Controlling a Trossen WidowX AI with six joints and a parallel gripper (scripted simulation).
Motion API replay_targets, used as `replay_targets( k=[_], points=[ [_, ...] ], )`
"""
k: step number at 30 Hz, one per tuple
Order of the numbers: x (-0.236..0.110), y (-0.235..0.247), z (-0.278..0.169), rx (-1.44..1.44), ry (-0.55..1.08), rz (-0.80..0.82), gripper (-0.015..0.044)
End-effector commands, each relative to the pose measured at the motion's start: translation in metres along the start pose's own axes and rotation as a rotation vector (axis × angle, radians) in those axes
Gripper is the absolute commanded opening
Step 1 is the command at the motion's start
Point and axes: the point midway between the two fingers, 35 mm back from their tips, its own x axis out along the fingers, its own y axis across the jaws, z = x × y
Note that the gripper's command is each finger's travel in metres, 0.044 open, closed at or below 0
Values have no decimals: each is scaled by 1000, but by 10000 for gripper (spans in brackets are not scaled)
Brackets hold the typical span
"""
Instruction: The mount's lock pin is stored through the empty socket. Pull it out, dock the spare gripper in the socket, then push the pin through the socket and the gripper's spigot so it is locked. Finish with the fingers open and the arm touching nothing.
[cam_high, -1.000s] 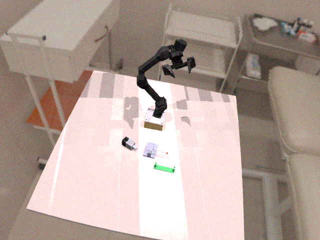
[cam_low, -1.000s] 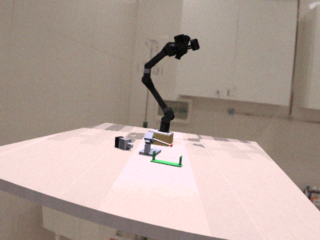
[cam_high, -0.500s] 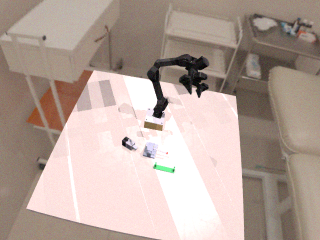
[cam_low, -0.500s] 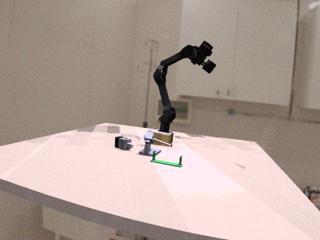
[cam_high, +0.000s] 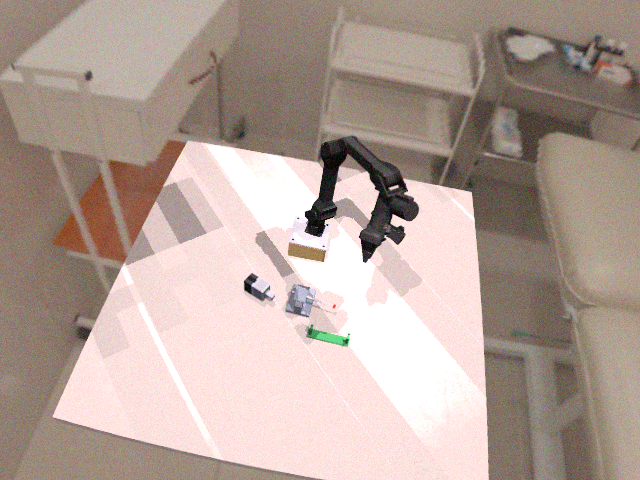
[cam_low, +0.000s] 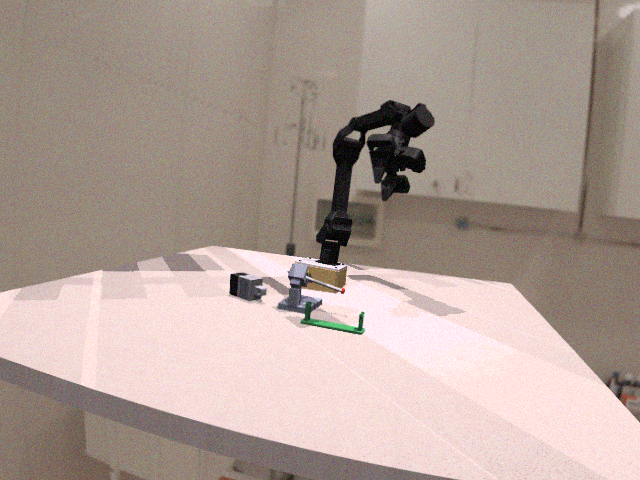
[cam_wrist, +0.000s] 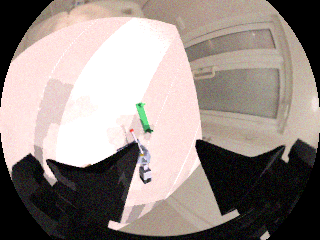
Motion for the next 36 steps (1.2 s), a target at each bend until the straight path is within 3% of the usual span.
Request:
replay_targets(
  k=[1,9,19,27,36],
  points=[
    [63,6,-30,-138,77,261,300],
    [133,21,-84,-216,-7,634,300],
    [136,22,-85,-216,-10,639,300],
    [188,61,-87,-216,-10,639,300],
    [195,67,-86,-216,-11,639,300]
  ],
)
